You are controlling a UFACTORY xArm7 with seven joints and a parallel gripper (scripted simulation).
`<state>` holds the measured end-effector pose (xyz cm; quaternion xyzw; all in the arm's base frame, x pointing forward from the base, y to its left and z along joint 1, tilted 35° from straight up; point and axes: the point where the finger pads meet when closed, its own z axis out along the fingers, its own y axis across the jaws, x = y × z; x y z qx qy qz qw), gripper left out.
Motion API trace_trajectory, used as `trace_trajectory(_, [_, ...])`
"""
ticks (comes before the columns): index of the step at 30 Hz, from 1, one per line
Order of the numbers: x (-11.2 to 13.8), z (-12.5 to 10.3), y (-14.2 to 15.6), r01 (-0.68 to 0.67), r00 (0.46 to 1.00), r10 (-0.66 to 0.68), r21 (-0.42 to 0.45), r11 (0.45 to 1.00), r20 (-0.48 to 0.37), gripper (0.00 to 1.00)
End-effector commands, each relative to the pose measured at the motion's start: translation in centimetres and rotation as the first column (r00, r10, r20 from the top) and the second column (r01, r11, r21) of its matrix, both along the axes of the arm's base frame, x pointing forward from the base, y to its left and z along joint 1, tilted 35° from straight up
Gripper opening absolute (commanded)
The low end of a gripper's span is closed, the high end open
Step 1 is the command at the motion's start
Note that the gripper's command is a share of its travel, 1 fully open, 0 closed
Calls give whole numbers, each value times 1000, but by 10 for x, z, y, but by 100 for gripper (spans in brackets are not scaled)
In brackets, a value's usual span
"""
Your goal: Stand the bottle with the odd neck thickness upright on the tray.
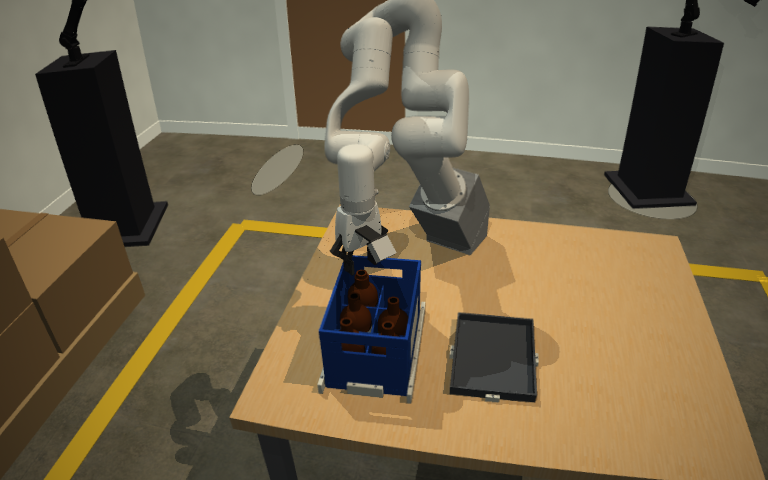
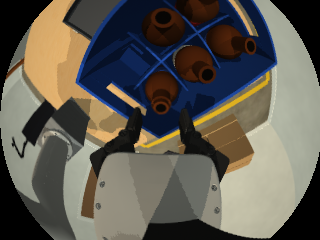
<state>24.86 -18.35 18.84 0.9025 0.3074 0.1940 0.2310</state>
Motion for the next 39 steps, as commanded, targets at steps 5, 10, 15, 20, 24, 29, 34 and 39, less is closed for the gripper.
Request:
trace_trajectory(5, [3, -4, -2, 1, 1000, -1, -1, 1000, 2, 65])
trace_trajectory(10, [6, -9, -4, 1, 1000, -1, -1, 1000, 2, 65])
trace_trajectory(15, [8, -12, -5, 1, 1000, -1, -1, 1000, 2, 65])
trace_trajectory(20, [11, -17, -7, 1, 1000, -1, -1, 1000, 2, 65])
trace_trajectory(24, [13, -21, -9, 1, 1000, -1, -1, 1000, 2, 65])
trace_trajectory(29, [15, -24, -10, 1, 1000, -1, -1, 1000, 2, 65])
trace_trajectory(34, [17, -27, -11, 1, 1000, -1, -1, 1000, 2, 65])
trace_trajectory(39, [19, -29, -12, 1, 1000, -1, -1, 1000, 2, 65])
